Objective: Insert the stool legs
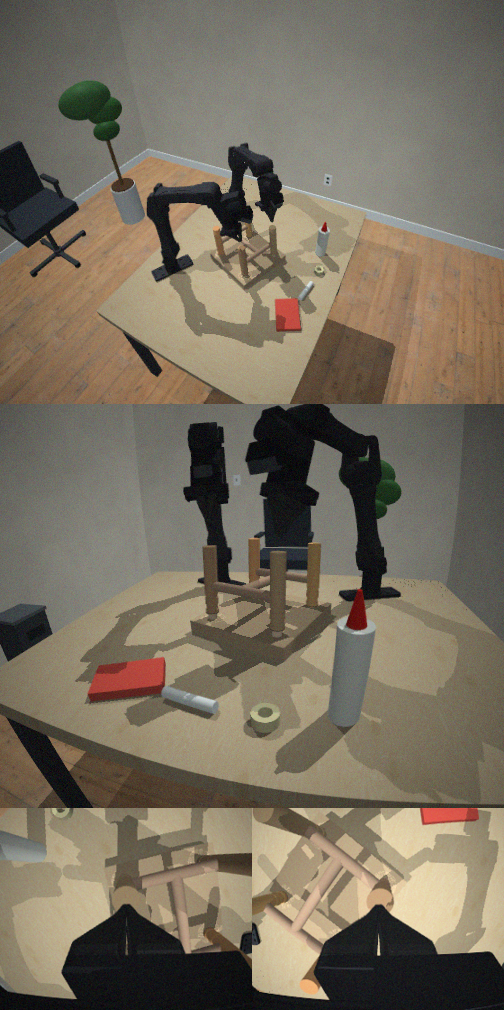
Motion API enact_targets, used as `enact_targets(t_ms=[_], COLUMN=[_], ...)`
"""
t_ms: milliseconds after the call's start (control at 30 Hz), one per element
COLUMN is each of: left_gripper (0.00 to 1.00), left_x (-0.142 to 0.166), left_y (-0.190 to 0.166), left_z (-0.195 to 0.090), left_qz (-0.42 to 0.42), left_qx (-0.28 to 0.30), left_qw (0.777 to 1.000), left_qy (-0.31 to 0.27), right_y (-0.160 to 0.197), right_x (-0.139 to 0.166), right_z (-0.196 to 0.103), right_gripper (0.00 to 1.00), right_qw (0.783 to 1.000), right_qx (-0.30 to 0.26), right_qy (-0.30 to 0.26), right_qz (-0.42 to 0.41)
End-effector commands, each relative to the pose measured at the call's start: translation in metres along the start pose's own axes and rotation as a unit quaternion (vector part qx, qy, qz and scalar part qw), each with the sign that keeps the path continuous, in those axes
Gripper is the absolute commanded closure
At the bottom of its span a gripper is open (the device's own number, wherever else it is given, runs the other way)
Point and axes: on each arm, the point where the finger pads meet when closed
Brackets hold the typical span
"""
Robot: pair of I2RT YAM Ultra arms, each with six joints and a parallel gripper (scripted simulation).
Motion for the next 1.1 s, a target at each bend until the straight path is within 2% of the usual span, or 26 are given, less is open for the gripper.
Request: enact_targets(t_ms=[0, 67, 100, 200, 233, 567, 867, 1000, 1067], left_gripper=[1.0, 1.0, 1.0, 1.0, 1.0, 1.0, 1.0, 1.0, 1.0], left_x=[-0.01, -0.008, -0.018, -0.017, -0.005, -0.007, 0.001, -0.006, -0.006], left_y=[-0.005, -0.008, 0.001, -0.001, 0.0, -0.001, 0.005, 0.001, 0.001], left_z=[-0.03, -0.038, -0.028, -0.032, -0.014, -0.009, 0.01, -0.002, 0.001], left_qz=[0.002, 0.005, -0.006, -0.004, -0.002, -0.002, -0.008, -0.004, -0.004], left_qx=[0.009, 0.014, 0.006, 0.008, 0.004, 0.008, 0.004, 0.01, 0.01], left_qw=[0.999, 0.999, 0.999, 0.998, 1.0, 0.999, 0.999, 0.999, 0.999], left_qy=[-0.038, -0.045, -0.05, -0.056, -0.028, -0.04, -0.033, -0.052, -0.049], right_y=[0.0, 0.006, -0.009, -0.008, -0.004, -0.003, -0.003, -0.003, -0.003], right_x=[-0.011, -0.006, -0.012, -0.012, -0.014, -0.014, -0.014, -0.014, -0.014], right_z=[-0.019, -0.025, -0.013, -0.013, -0.013, -0.013, -0.013, -0.013, -0.013], right_gripper=[1.0, 1.0, 1.0, 1.0, 1.0, 1.0, 1.0, 1.0, 1.0], right_qw=[0.999, 0.999, 0.999, 1.0, 1.0, 1.0, 1.0, 1.0, 1.0], right_qx=[0.006, -0.002, 0.015, 0.013, 0.012, 0.008, 0.008, 0.008, 0.008], right_qy=[-0.034, -0.031, -0.029, -0.027, -0.028, -0.029, -0.029, -0.029, -0.029], right_qz=[-0.002, -0.009, 0.004, 0.002, -0.003, -0.003, -0.003, -0.003, -0.003])
Point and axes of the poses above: on each arm, the point where the finger pads meet when closed, its own z axis out along the fingers, its own y axis across the jaws, x = y × z, and after that the axes turned 12 degrees about -z, right-handed
